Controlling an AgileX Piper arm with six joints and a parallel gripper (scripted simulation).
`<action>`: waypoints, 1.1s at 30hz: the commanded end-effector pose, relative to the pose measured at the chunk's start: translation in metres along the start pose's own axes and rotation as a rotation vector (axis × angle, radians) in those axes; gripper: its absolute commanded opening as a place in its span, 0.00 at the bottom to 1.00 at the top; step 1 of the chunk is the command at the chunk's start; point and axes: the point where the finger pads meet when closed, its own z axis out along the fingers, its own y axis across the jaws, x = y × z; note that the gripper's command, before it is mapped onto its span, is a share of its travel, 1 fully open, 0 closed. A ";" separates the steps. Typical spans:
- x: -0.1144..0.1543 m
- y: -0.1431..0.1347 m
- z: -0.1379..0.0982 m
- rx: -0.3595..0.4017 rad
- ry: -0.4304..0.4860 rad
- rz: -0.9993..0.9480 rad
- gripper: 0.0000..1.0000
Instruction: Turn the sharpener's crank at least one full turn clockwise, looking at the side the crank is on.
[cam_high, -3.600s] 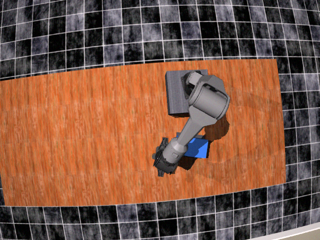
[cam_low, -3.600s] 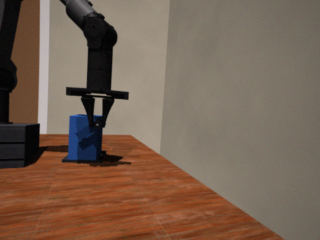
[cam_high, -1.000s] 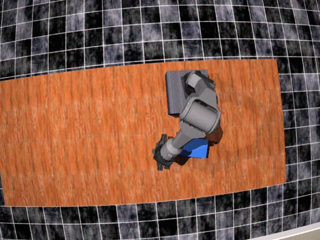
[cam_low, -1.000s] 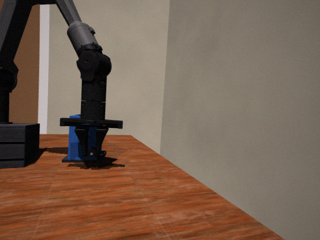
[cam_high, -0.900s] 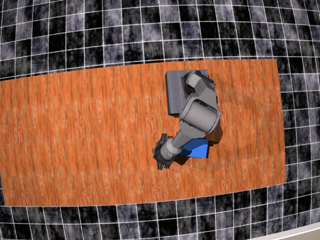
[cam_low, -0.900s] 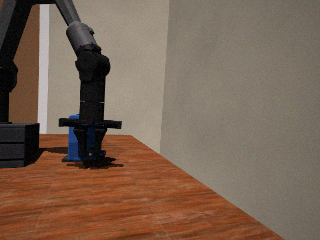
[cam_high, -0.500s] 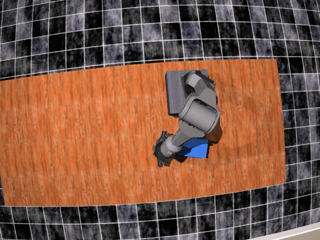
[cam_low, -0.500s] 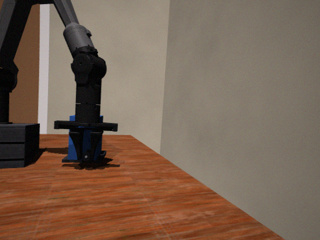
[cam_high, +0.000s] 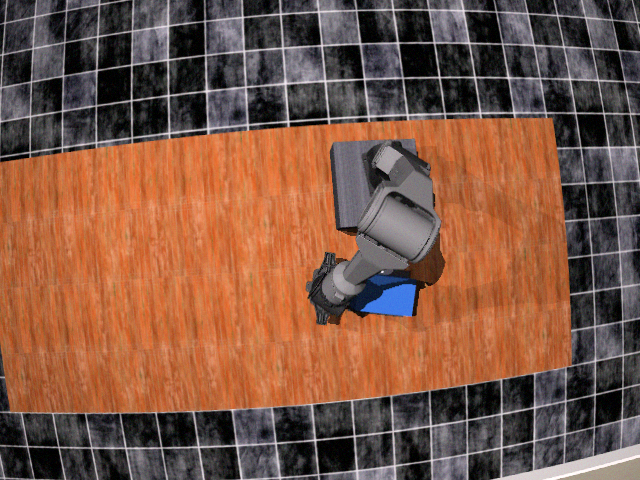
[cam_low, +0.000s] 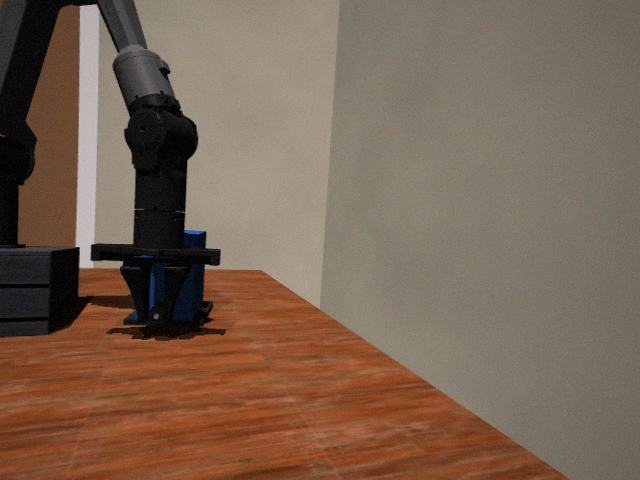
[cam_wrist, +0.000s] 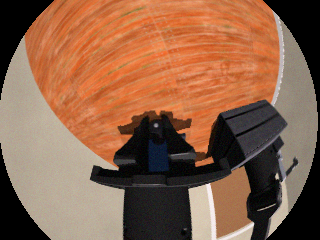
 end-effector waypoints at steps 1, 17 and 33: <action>0.000 -0.003 -0.001 -0.001 0.000 -0.001 0.20; 0.000 -0.022 -0.004 0.001 0.000 -0.001 0.20; 0.000 -0.039 -0.014 0.002 0.000 -0.002 0.20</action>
